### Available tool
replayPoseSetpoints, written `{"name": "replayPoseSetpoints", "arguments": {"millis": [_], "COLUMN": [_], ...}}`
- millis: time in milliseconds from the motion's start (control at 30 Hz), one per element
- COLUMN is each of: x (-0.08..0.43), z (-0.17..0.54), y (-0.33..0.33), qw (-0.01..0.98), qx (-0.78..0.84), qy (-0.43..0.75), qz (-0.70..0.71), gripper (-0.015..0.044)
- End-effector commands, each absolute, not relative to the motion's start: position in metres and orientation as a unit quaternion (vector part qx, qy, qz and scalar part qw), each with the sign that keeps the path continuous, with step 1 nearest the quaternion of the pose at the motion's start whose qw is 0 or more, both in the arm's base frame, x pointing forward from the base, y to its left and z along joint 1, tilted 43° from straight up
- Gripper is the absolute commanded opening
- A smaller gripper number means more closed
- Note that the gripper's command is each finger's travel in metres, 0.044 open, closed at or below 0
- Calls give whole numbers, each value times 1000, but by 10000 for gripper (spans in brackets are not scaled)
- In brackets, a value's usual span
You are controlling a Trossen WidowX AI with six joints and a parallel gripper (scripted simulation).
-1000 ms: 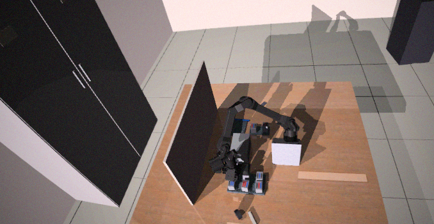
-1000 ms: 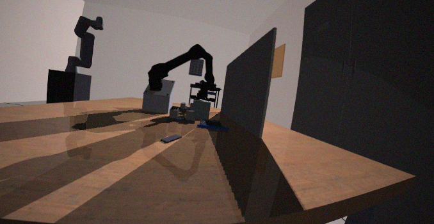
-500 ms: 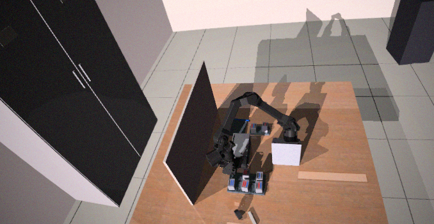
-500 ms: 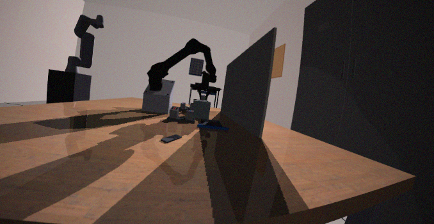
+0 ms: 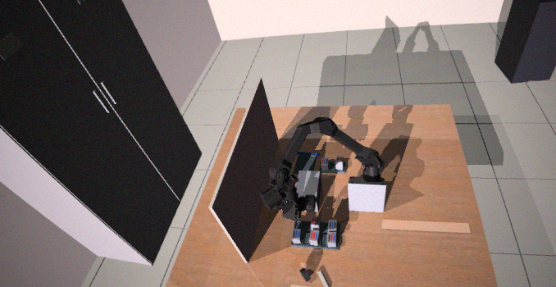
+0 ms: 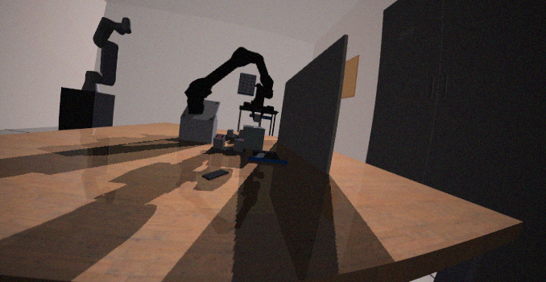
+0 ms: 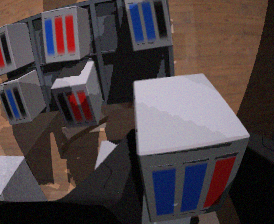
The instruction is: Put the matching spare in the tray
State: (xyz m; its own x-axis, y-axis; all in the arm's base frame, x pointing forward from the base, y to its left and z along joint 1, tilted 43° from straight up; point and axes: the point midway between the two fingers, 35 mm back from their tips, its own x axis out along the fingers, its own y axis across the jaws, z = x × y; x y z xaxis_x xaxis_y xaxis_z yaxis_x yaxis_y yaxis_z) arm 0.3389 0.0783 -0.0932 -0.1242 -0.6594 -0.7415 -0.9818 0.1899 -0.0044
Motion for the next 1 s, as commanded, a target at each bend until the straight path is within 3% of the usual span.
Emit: {"name": "replayPoseSetpoints", "arguments": {"millis": [0, 267, 967], "x": [344, 347, 374], "z": [-72, -63, 54], "y": [100, 102, -23], "qw": [322, 323, 335], "qx": [-582, -581, -581], "qy": [702, 701, 691], "qz": [255, 256, 270], "gripper": [0, 0, 0]}}
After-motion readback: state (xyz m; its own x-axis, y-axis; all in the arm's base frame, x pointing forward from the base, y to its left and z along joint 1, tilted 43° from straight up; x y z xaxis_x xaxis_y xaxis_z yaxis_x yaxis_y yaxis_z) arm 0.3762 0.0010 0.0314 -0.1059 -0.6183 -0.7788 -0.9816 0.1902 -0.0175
